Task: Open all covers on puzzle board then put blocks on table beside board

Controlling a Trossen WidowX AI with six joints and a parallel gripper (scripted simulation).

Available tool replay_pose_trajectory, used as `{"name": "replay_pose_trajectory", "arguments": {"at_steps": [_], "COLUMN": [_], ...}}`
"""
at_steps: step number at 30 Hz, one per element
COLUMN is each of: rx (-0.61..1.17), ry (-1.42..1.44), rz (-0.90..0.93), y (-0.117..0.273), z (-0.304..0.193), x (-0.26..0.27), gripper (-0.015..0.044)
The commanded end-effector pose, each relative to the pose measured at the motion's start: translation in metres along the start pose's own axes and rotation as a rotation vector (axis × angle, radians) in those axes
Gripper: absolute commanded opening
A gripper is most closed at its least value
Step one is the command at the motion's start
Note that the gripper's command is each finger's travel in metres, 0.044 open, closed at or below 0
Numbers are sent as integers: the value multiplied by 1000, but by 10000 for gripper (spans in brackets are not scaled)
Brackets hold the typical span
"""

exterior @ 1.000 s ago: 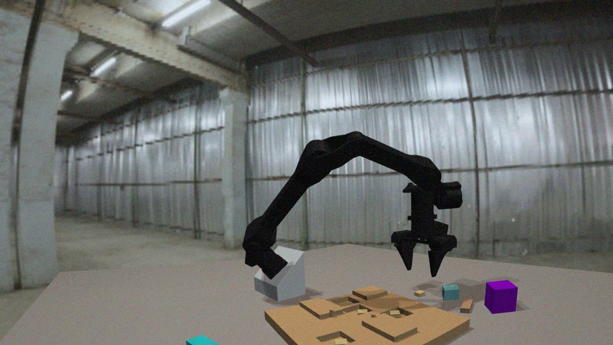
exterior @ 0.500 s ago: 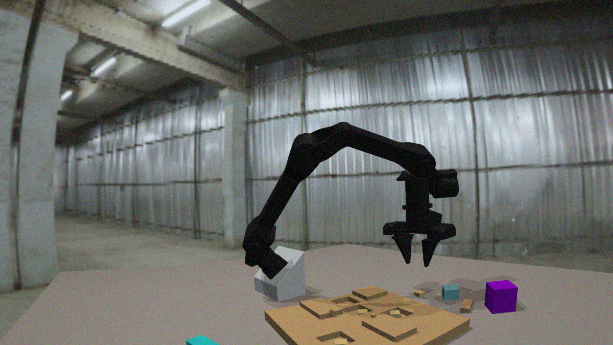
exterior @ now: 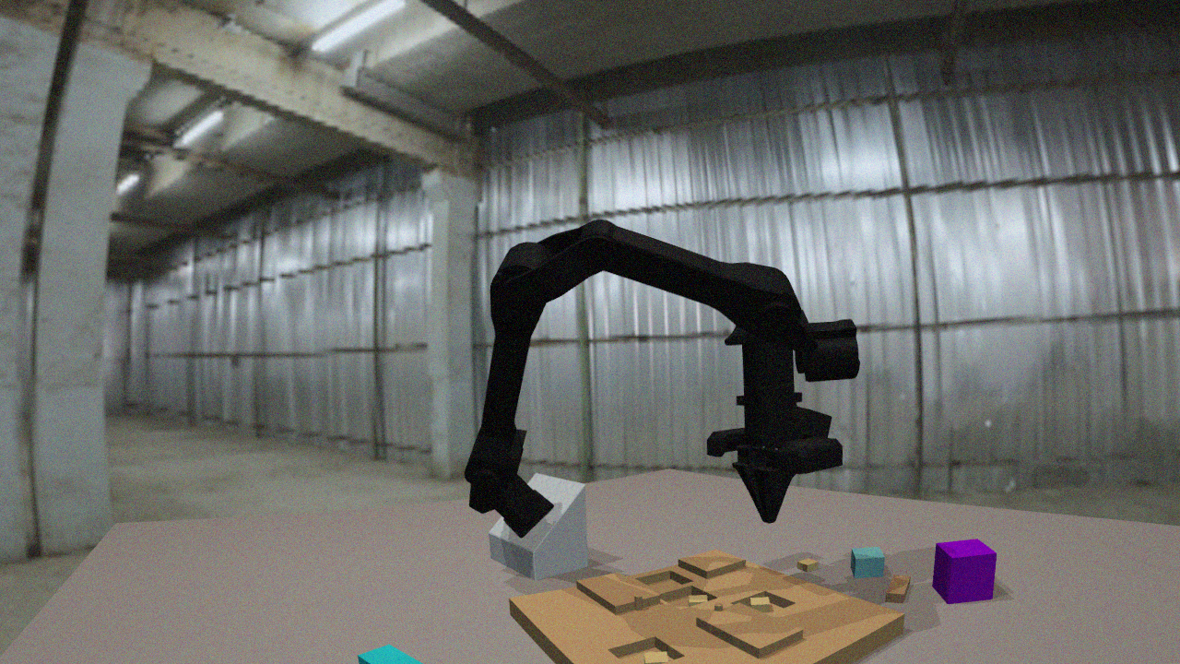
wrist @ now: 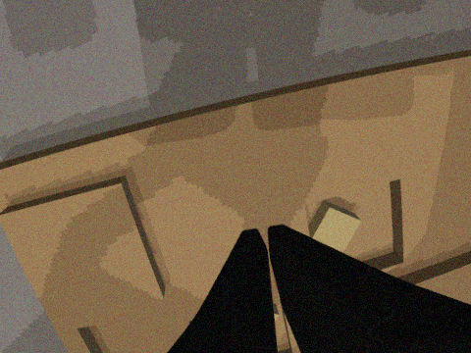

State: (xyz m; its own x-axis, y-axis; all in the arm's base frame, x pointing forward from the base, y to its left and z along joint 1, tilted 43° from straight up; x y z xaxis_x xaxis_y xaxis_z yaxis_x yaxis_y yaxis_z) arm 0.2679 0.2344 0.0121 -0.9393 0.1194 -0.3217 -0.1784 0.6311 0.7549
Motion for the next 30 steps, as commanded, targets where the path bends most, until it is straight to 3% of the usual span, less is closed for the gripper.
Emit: {"name": "replay_pose_trajectory", "arguments": {"at_steps": [1,12,25,30], "rx": [9,19,18,18], "ry": [-148,-467,-472,-713], "rz": [-1,-7,-7,-10], "y": [-3,-10,-25,-31], "z": [-28,-86,-88,-88], "x": [-8,-15,-16,-16], "gripper": [0,0,0,0]}}
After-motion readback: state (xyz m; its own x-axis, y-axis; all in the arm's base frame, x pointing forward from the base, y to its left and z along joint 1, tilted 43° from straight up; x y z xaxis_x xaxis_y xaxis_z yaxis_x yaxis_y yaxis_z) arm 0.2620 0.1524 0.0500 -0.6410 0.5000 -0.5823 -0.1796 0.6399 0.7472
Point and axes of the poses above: the point midway between the two fingers, 35 mm back from their tips, its own y axis back along the fingers, its own x axis across the jaws, z = x × y, the point moved 6 cm from there along y, back along the fingers, and after that the axes turned 8 degrees about -y, right-handed, at the moved point
